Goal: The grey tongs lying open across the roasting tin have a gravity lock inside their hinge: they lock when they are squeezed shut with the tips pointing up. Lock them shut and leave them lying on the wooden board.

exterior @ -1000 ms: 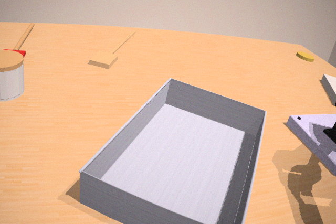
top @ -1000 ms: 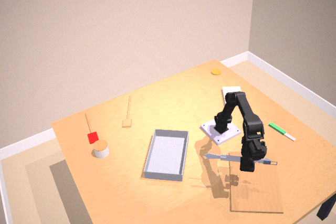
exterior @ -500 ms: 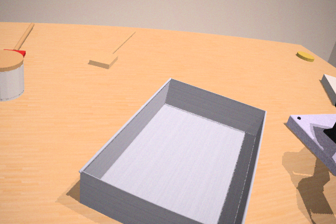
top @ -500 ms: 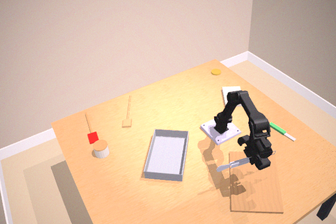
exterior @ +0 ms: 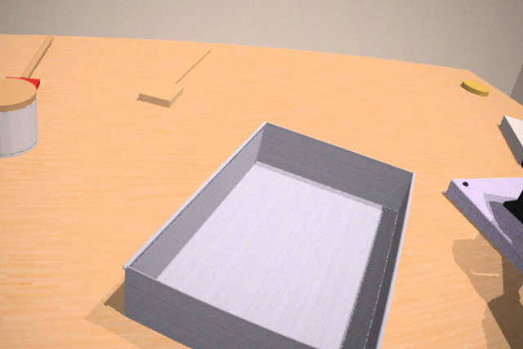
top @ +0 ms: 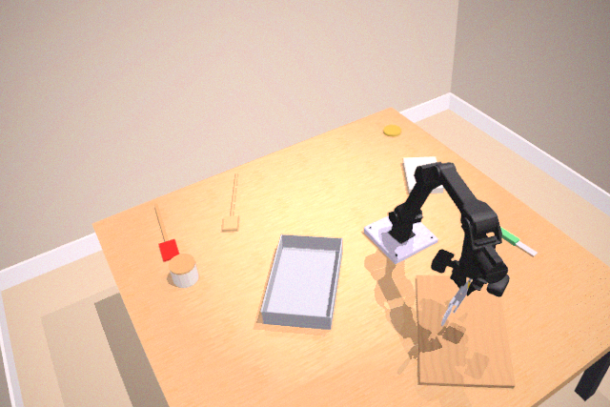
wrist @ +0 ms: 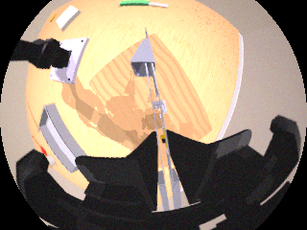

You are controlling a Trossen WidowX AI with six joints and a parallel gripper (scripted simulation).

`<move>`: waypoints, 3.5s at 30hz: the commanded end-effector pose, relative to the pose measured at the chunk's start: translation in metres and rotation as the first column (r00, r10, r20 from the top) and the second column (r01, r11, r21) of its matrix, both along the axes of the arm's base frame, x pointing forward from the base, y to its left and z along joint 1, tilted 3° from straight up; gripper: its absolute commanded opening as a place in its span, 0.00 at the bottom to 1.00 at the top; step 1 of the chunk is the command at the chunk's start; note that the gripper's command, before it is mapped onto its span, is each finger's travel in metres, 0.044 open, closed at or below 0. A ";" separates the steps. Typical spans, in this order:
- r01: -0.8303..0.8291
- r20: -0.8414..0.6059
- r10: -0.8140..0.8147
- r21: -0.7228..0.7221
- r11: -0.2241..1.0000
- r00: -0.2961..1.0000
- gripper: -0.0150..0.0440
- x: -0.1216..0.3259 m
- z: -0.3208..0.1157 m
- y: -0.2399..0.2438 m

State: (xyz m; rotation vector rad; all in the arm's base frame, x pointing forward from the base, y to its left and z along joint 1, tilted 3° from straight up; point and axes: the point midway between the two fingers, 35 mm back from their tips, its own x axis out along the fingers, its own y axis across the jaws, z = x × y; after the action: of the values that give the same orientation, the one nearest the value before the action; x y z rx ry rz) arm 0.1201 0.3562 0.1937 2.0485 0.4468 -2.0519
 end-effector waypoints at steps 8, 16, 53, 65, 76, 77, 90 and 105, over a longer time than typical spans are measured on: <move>-0.233 0.023 0.233 0.005 0.972 0.972 0.00 -0.010 0.002 0.002; -0.242 0.052 0.241 0.010 0.970 0.969 0.00 -0.010 0.001 0.004; -0.373 0.667 0.177 0.163 0.913 0.724 0.00 -0.018 -0.012 0.028; -0.382 0.787 0.054 0.237 0.893 0.615 0.00 -0.026 -0.009 0.019; -0.376 0.849 -0.086 0.319 0.870 0.521 0.00 -0.033 -0.005 0.000; -0.375 0.853 -0.099 0.326 0.868 0.513 0.00 -0.034 -0.005 -0.002; -0.368 0.866 -0.174 0.371 0.853 0.469 0.00 -0.037 -0.004 -0.015; -0.368 0.866 -0.174 0.371 0.853 0.469 0.00 -0.037 -0.004 -0.015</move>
State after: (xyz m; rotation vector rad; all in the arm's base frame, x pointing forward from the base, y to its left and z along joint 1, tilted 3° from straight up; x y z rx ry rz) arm 0.0824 0.3419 0.1877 2.9135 0.9233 -0.5247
